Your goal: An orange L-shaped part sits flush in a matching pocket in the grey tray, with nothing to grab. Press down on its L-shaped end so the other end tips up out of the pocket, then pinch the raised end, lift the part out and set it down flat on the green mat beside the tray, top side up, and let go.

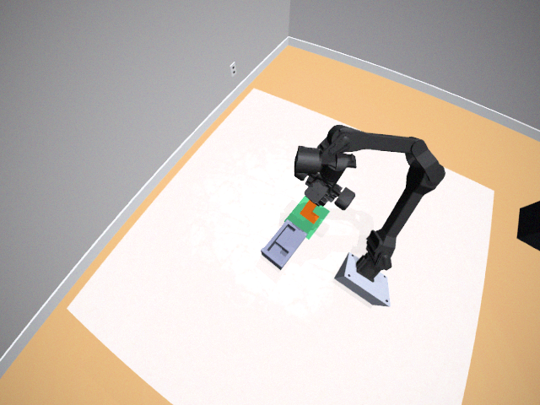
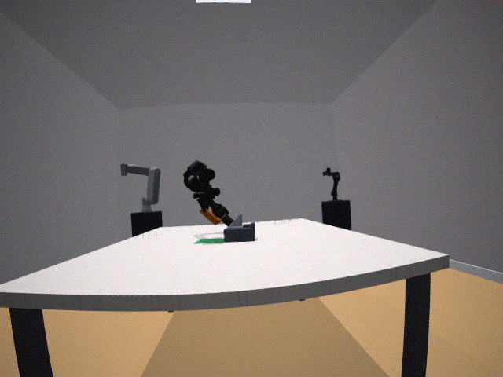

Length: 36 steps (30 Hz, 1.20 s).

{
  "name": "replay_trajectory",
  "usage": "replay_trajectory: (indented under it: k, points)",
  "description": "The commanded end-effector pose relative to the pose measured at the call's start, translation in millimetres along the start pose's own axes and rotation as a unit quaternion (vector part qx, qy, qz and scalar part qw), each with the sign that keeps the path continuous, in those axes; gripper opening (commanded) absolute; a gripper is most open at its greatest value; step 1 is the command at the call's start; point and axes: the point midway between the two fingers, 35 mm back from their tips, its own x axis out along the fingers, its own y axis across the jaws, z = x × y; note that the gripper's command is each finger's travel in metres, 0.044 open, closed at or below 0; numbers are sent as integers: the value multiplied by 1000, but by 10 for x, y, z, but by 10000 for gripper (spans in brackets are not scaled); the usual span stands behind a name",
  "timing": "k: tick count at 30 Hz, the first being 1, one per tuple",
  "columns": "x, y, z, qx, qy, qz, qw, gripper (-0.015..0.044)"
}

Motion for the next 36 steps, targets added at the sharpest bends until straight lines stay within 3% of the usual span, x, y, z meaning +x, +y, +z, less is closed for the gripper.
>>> replay_trajectory:
  k: [1,36]
  points:
    - [65,3,-4,-4,5,6,1000,0]
    - [615,11,-16,-3,11,15,1000,0]
